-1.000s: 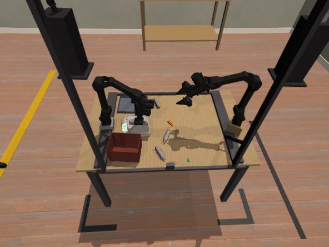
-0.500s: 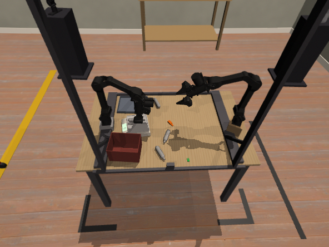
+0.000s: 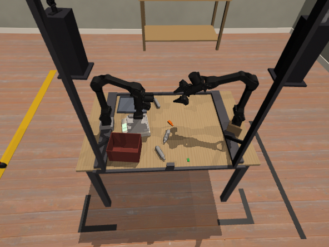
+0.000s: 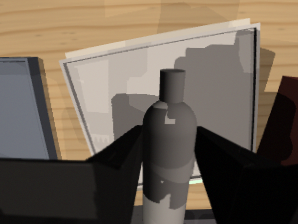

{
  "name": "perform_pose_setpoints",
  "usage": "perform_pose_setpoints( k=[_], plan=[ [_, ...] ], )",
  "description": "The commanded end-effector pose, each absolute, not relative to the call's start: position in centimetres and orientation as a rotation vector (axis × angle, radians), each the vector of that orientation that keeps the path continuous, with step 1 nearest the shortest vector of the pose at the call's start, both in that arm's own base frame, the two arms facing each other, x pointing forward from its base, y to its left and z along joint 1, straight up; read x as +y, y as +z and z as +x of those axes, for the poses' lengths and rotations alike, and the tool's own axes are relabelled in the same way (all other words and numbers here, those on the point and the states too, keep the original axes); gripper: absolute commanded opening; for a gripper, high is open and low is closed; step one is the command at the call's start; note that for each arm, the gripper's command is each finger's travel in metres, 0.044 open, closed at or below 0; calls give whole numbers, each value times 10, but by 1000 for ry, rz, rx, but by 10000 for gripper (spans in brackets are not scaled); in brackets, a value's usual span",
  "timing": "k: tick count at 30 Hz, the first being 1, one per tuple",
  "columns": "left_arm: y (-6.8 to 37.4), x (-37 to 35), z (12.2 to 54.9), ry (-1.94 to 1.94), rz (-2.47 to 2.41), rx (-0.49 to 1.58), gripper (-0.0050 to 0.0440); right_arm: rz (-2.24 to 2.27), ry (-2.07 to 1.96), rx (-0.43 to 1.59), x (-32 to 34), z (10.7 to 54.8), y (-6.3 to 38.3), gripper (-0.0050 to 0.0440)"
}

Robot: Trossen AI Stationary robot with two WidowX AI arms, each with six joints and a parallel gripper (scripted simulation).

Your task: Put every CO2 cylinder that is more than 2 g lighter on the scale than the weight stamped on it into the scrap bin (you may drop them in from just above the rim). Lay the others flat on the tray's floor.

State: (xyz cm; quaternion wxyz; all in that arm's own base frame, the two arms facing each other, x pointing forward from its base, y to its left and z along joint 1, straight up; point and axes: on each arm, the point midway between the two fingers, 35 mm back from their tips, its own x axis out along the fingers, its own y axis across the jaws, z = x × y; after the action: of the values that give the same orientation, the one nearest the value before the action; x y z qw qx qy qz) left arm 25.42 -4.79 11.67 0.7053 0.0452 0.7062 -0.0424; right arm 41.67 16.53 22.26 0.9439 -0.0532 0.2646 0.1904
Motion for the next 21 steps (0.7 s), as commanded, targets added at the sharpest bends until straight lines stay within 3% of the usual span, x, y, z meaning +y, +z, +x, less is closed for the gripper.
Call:
perform_pose_setpoints(
  k=[1,11,21],
  plan=[
    [129,-34,262,-64,96,1512,-50,-95,343,523,153,441,222,440],
    [102,52,267,-40,154,1503,-50,-58,220,524,107,501,188,440],
    [74,107,240,-74,129,1553,-50,-55,208,521,101,508,184,440]
  ],
)
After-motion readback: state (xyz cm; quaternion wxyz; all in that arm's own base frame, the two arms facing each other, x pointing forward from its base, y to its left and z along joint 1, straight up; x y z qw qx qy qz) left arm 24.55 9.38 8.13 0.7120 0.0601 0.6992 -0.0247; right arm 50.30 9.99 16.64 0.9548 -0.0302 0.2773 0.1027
